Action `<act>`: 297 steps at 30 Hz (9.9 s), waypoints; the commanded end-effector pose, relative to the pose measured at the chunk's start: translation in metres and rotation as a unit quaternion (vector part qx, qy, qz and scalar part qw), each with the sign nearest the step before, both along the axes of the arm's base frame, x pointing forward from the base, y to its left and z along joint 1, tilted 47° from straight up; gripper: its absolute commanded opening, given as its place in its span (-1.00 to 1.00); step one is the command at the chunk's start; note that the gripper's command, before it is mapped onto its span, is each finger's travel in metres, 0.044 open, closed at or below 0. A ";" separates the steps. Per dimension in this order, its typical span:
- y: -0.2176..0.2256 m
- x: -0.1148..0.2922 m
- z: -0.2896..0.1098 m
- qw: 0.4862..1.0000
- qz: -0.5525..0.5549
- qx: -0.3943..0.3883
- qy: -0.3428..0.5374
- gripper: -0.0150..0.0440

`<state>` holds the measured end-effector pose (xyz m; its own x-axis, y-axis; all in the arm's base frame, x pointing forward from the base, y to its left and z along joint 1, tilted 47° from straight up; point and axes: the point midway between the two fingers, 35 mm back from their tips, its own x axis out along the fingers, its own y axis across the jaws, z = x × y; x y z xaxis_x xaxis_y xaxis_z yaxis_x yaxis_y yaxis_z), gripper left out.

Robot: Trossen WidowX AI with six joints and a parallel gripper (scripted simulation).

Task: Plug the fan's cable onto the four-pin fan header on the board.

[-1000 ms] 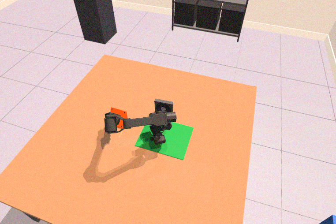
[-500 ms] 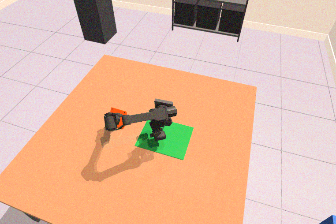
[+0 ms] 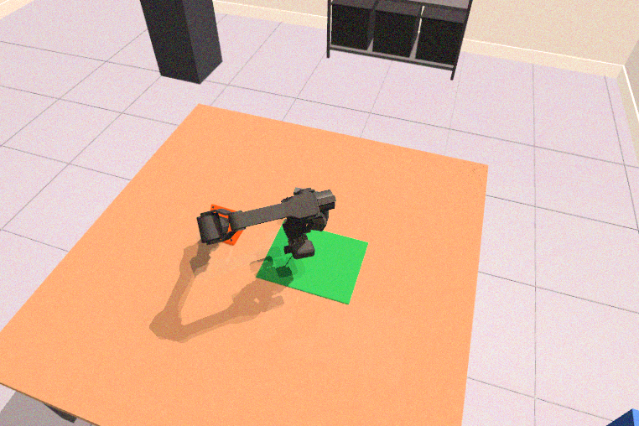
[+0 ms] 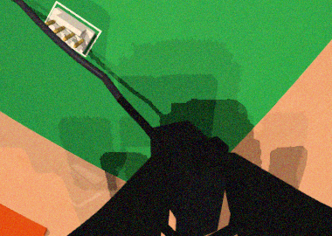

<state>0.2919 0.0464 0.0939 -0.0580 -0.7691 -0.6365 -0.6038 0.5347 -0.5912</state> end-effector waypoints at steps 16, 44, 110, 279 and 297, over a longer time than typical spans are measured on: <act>-0.007 -0.013 0.003 0.998 0.019 0.059 -0.029 -0.49; -0.026 -0.030 -0.022 0.963 0.013 0.263 -0.059 -0.49; -0.039 -0.033 -0.002 0.759 0.354 0.430 -0.338 -0.49; -0.092 -0.032 -0.037 0.744 0.390 0.414 -0.351 -0.49; -0.092 -0.032 -0.037 0.744 0.391 0.413 -0.351 -0.02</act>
